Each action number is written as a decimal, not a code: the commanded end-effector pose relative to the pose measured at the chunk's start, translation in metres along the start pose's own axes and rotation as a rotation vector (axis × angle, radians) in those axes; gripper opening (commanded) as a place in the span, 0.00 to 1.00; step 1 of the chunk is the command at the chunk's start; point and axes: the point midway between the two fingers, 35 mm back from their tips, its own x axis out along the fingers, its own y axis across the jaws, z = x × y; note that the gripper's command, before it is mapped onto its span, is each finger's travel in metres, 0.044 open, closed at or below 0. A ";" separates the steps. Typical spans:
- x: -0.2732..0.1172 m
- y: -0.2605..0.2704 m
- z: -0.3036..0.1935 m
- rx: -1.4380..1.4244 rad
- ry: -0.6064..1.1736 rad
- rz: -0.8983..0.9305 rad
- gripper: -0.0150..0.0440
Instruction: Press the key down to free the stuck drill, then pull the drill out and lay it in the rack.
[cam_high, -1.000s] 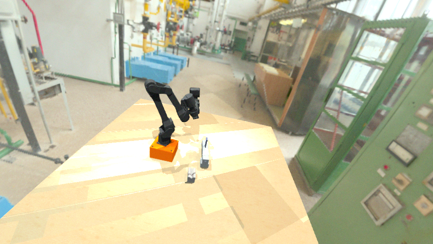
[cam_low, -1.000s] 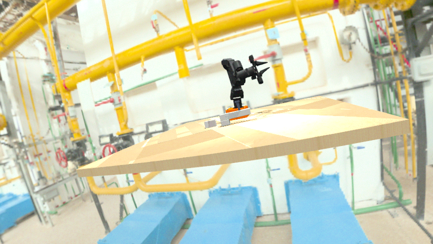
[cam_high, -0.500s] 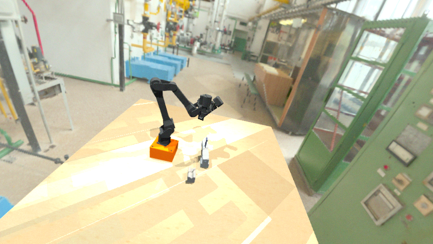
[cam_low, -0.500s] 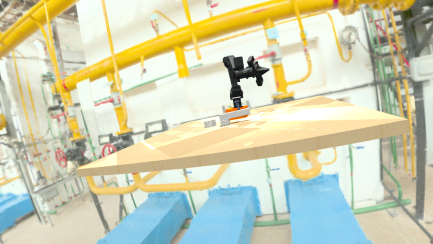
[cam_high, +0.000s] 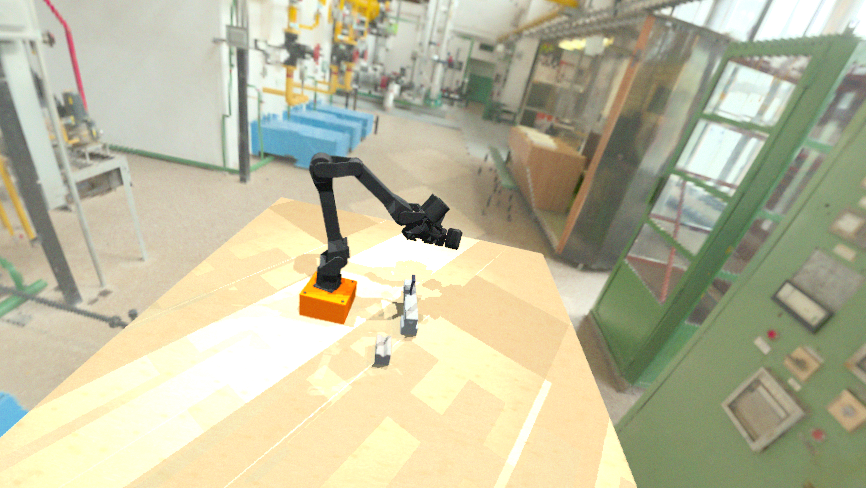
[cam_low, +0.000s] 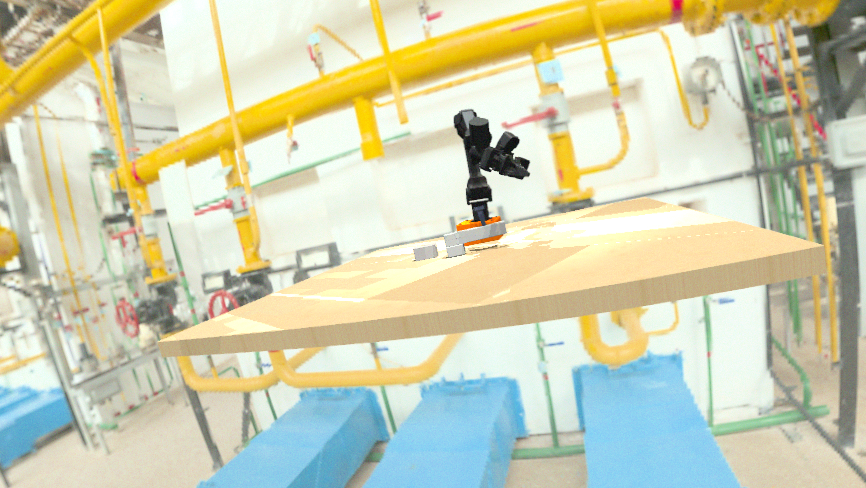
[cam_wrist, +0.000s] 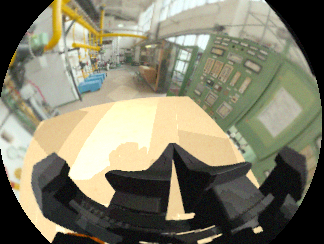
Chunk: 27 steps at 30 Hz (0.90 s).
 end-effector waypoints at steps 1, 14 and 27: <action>-0.038 -0.021 -0.077 0.601 0.558 -0.127 0.25; -0.109 -0.007 -0.110 0.972 1.017 -0.269 0.25; -0.112 -0.006 -0.110 0.984 1.035 -0.275 0.25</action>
